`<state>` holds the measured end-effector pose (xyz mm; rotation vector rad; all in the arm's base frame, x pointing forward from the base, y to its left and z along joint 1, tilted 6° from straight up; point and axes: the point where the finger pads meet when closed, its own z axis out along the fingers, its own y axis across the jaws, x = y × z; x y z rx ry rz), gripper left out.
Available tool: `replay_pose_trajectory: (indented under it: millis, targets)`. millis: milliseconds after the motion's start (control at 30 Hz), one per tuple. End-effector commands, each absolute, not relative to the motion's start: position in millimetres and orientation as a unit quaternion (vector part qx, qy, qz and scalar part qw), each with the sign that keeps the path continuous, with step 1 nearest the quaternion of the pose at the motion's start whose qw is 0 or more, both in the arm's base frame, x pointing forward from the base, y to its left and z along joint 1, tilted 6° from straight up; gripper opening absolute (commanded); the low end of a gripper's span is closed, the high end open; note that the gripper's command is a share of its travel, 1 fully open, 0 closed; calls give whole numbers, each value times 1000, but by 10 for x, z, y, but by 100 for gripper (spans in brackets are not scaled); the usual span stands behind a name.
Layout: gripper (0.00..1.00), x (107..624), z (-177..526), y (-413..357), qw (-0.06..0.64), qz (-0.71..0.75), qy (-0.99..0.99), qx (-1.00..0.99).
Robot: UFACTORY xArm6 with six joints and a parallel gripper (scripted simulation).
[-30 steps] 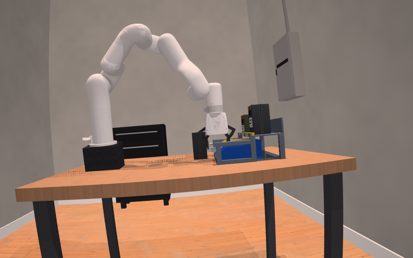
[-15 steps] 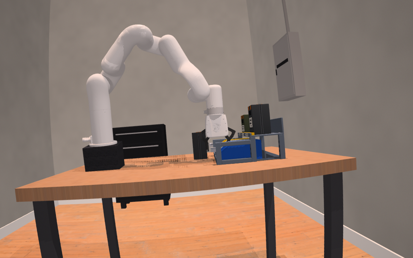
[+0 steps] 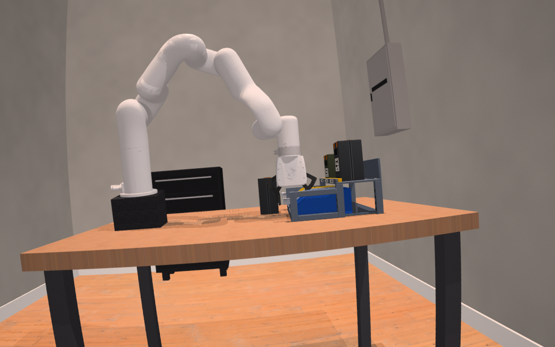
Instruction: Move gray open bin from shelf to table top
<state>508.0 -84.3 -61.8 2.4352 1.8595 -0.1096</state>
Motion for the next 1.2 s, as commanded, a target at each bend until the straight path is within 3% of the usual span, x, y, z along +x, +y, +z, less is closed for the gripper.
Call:
replay_pose_trajectory:
  millis: [0, 1133, 1167]
  targets:
    - [100, 5097, -602, -844, 39, -34, 606, 794]
    - [100, 5098, -587, -843, 39, -34, 606, 794]
    - [0, 5097, -588, -843, 39, -34, 606, 794]
